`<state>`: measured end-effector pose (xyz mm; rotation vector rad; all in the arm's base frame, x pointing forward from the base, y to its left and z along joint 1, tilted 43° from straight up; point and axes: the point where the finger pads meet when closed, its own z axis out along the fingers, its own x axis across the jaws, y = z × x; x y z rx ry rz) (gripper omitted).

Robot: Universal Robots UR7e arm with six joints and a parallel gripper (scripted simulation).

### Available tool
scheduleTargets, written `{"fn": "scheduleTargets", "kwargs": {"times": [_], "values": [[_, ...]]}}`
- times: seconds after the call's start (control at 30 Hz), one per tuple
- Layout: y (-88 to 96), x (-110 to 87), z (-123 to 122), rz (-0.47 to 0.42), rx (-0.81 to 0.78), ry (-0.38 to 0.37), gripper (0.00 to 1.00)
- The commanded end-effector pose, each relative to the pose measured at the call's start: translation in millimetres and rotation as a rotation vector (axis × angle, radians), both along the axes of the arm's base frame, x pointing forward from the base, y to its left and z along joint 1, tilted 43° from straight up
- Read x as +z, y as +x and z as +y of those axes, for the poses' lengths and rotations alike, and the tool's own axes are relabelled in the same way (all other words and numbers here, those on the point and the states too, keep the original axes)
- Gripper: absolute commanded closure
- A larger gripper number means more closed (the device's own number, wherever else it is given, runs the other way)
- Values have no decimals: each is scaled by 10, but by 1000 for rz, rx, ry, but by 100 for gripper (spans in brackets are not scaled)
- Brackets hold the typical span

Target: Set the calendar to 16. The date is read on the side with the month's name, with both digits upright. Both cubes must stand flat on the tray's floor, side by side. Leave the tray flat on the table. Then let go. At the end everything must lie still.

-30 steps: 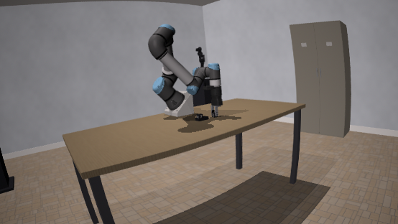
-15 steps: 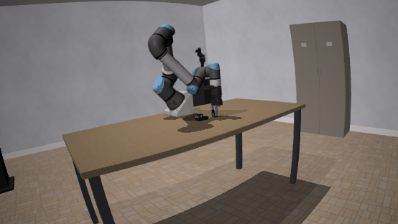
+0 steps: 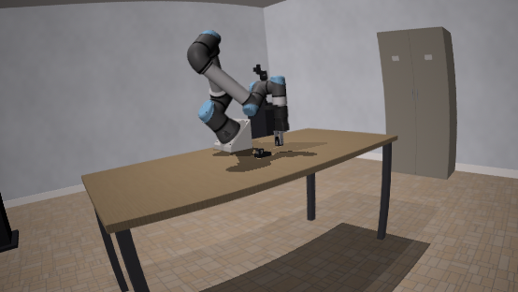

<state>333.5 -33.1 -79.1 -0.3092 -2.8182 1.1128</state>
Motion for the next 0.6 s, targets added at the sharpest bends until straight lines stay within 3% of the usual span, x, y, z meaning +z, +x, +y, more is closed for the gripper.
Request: {"fn": "scheduleTargets", "kwargs": {"times": [0.0, 0.57], "values": [[42, 182, 163, -2, 1, 0, 43], [107, 476, 431, -2, 1, 0, 43]]}}
